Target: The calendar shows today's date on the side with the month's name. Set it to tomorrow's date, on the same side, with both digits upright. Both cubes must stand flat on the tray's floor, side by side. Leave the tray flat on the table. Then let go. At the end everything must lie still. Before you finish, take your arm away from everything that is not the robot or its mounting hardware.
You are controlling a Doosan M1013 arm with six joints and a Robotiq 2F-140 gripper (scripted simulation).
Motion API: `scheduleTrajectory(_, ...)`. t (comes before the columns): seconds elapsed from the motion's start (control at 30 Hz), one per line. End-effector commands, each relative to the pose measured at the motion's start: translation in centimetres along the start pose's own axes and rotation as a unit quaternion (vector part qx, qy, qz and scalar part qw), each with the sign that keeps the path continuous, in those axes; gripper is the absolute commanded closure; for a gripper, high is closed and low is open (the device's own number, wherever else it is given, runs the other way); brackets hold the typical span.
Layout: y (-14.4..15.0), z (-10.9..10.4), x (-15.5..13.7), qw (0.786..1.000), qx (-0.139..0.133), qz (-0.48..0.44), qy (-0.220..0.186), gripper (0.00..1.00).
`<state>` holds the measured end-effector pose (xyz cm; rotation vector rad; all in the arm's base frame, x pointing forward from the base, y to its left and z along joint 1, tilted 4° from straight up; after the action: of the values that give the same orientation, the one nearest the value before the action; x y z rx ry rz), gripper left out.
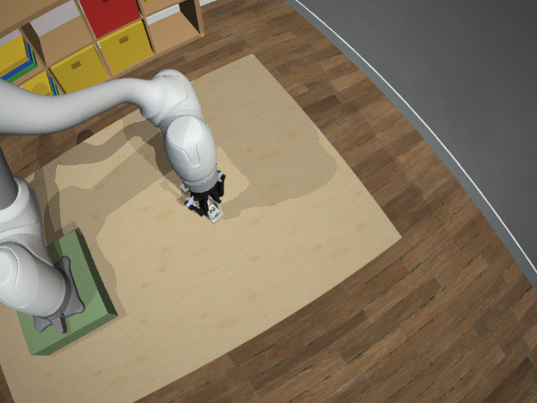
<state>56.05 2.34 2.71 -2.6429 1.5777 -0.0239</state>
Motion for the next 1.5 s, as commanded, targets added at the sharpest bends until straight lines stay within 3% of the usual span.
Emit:
scheduleTrajectory(0.0, 0.0, 0.0, 0.0, 1.0, 0.0, 0.0, 0.0, 0.84)
scheduleTrajectory(0.37, 0.0, 0.0, 0.0, 1.0, 0.0, 0.0, 0.0, 0.84)
scheduleTrajectory(0.87, 0.0, 0.0, 0.0, 1.0, 0.0, 0.0, 0.0, 0.72)
scheduleTrajectory(1.3, 0.0, -0.1, 0.0, 1.0, 0.0, 0.0, 0.0, 0.72)
scheduleTrajectory(1.47, 0.0, -1.0, 0.0, 1.0, 0.0, 0.0, 0.0, 0.72)
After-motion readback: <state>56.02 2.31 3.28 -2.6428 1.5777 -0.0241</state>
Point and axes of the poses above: the point where the finger pads meet when closed, its own z axis out along the fingers, its own y axis across the jaws, x = y × z, the point moved 3 cm from there along -z, back along the fingers, and after that the axes turned 10 degrees about -z, right-handed, at the moved point
